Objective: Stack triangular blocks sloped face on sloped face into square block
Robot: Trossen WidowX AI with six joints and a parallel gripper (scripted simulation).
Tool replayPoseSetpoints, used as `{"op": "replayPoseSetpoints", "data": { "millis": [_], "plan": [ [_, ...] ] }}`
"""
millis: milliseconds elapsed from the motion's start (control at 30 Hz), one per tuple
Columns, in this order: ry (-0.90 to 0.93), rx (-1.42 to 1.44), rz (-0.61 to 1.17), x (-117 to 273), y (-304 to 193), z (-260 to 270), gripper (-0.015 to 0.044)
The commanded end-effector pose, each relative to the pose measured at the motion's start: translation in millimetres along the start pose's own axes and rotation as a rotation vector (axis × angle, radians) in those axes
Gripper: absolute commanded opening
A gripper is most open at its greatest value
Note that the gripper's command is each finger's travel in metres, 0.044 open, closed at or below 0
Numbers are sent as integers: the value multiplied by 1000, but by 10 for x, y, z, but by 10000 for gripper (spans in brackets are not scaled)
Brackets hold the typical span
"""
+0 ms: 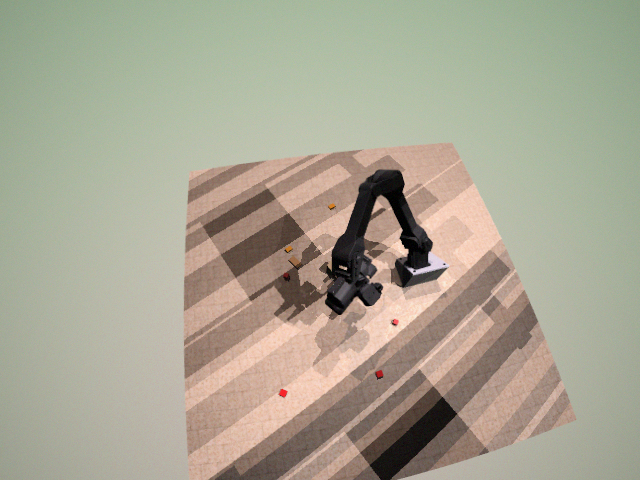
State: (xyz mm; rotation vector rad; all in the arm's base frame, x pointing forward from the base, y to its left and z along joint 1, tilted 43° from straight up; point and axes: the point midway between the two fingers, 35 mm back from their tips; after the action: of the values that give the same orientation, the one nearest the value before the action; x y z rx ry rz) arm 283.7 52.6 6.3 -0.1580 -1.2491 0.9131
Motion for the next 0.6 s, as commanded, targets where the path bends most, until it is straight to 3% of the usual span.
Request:
{"op": "replayPoseSetpoints", "data": {
  "millis": [0, 567],
  "plan": [
    [7, 30, -11, 7, 16, -8, 0],
    [10, 33, -11, 440, -271, 515, 0]
  ]
}}
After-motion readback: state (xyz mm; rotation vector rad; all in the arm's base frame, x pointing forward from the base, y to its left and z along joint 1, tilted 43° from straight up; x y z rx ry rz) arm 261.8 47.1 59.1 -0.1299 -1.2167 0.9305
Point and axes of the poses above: the point midway between the two fingers, 35 mm back from their tips, its own x axis back along the fingers, its own z axis across the jaws, y = z × x, and after that the axes turned 2 degrees about -x, right-handed
